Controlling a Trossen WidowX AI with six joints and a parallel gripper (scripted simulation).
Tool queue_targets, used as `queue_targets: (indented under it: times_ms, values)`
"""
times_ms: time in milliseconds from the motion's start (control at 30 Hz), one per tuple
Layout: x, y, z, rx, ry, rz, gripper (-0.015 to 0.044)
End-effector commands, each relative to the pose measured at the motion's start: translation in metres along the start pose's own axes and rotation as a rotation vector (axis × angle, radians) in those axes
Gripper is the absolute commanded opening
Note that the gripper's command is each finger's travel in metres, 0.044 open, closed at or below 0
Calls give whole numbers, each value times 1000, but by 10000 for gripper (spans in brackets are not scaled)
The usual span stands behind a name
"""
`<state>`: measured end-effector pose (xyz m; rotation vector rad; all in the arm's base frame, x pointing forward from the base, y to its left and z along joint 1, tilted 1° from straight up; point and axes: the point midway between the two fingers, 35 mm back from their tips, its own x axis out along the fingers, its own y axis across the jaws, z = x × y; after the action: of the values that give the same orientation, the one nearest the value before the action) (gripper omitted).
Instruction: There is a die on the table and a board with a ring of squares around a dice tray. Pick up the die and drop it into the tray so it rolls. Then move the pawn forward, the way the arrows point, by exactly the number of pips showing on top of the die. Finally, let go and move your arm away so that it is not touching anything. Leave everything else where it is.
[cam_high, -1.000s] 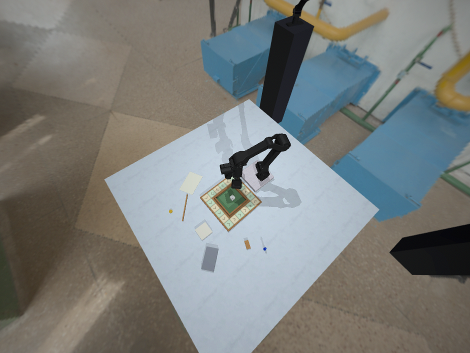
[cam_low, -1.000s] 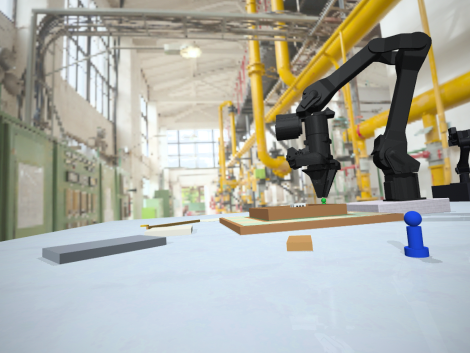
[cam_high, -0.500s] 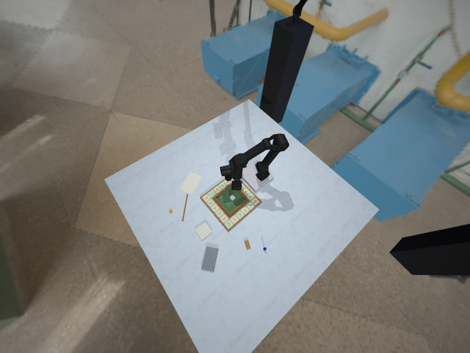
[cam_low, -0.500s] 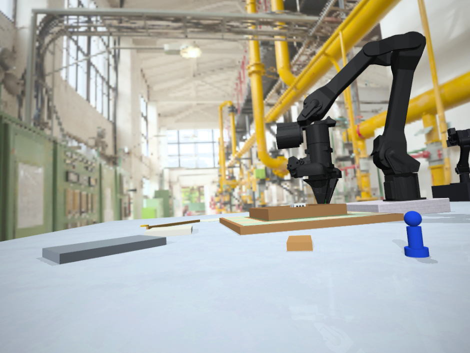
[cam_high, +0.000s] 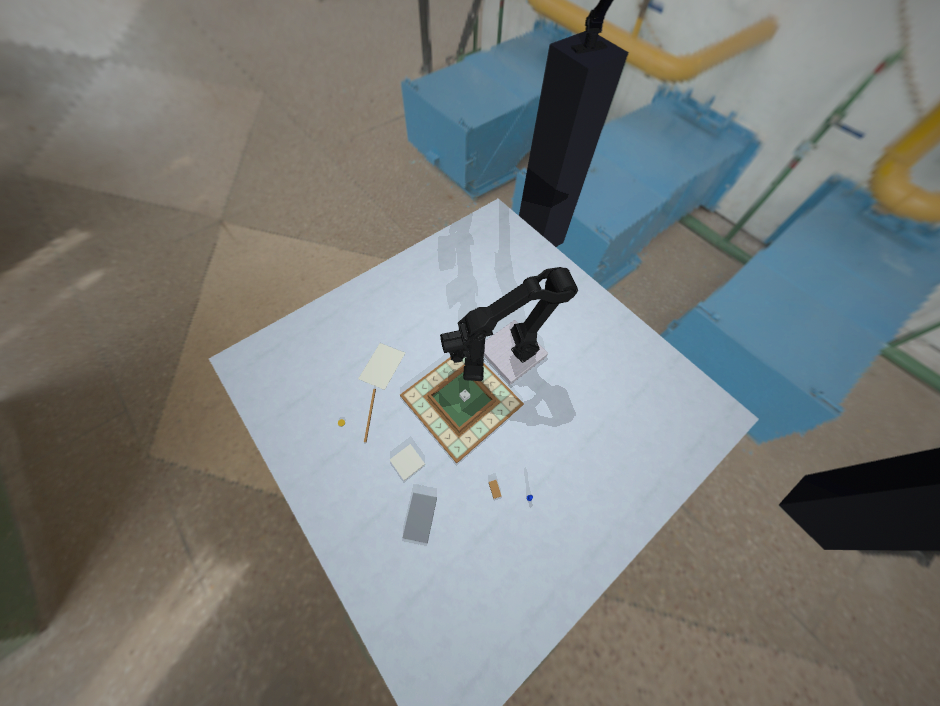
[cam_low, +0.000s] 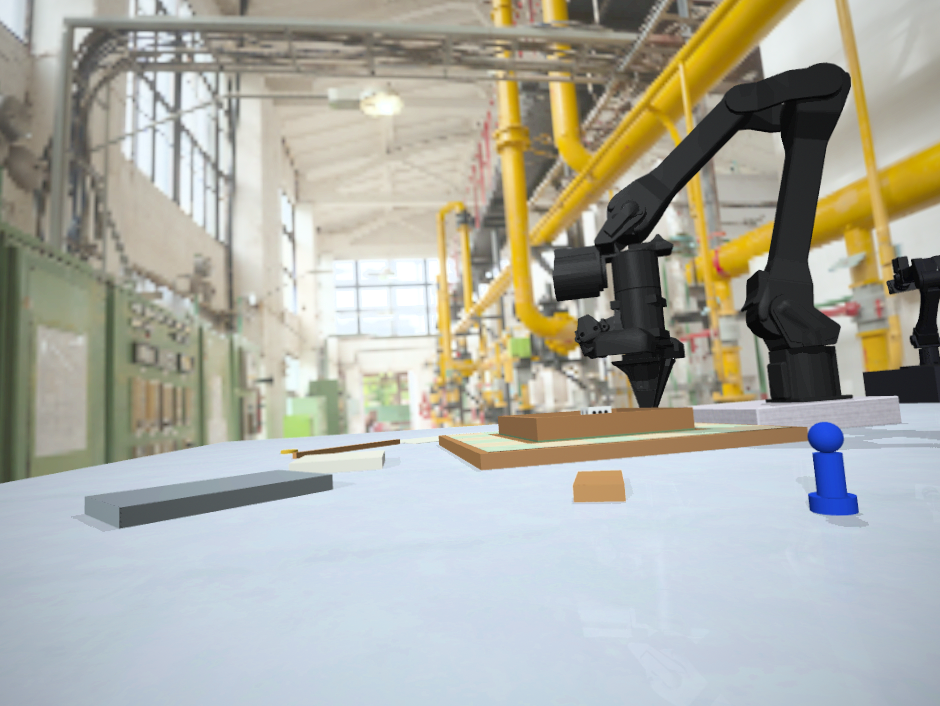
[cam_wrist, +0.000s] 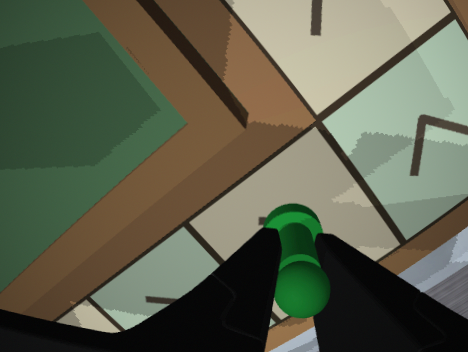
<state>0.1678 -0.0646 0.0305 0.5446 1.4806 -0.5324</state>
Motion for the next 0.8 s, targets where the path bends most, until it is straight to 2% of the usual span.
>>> queue_targets:
  times_ms: [0, 767]
  values:
    - [0, 0, 0, 3, -1, 0, 0]
    - [-110, 2, 1, 3, -1, 0, 0]
